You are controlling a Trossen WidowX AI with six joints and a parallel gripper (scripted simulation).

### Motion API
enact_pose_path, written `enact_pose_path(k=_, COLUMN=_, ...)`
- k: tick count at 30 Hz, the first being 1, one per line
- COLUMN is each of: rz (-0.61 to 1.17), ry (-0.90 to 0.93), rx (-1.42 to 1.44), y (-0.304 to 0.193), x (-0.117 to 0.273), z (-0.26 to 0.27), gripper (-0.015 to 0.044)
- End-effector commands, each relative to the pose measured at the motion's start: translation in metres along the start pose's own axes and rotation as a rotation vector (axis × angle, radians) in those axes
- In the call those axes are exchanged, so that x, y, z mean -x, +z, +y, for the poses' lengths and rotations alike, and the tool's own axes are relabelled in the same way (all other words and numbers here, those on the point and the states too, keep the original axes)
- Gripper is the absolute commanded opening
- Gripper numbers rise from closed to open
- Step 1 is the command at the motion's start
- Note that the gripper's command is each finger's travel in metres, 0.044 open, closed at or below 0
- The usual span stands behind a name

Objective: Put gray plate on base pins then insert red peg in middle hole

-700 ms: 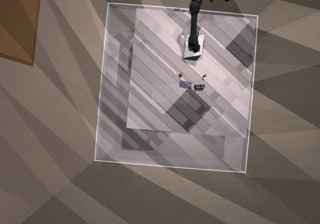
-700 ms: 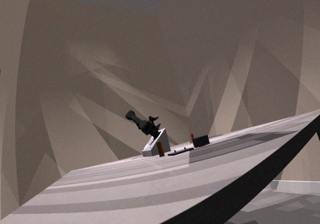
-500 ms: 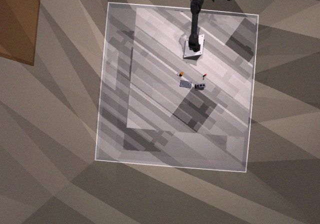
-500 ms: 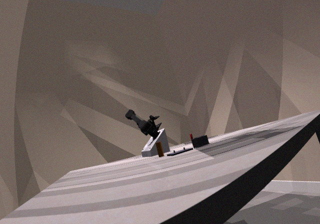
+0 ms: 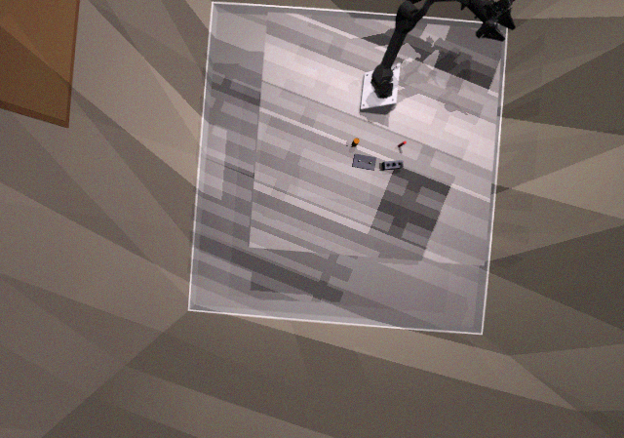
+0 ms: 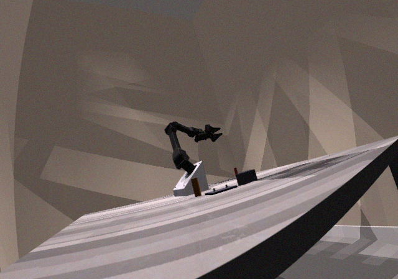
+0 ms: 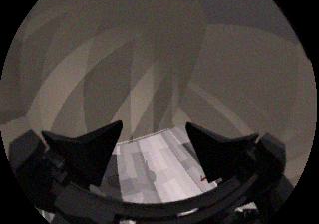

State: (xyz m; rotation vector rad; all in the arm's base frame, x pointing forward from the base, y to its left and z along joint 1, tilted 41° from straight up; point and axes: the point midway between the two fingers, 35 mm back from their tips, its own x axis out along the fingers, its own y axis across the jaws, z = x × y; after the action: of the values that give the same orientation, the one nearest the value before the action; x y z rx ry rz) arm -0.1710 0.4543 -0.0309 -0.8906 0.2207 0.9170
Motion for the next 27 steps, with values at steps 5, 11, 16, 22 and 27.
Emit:
enact_pose_path(k=5, rz=0.254, ry=-0.163, rx=-0.298, y=-0.022, x=-0.094, z=-0.099, gripper=0.044)
enact_pose_path(k=11, rz=0.451, ry=-0.329, rx=-0.55, y=-0.065, x=-0.15, z=-0.186, gripper=0.044)
enact_pose_path(k=16, rz=0.597, ry=-0.489, rx=-0.772, y=-0.112, x=-0.177, z=-0.253, gripper=0.044)
enact_pose_path(k=22, rz=0.741, ry=-0.722, rx=-1.081, y=-0.169, x=-0.189, z=-0.331, gripper=0.044)
enact_pose_path(k=27, rz=0.864, ry=-1.002, rx=-1.387, y=-0.234, x=-0.179, z=-0.402, gripper=0.044)
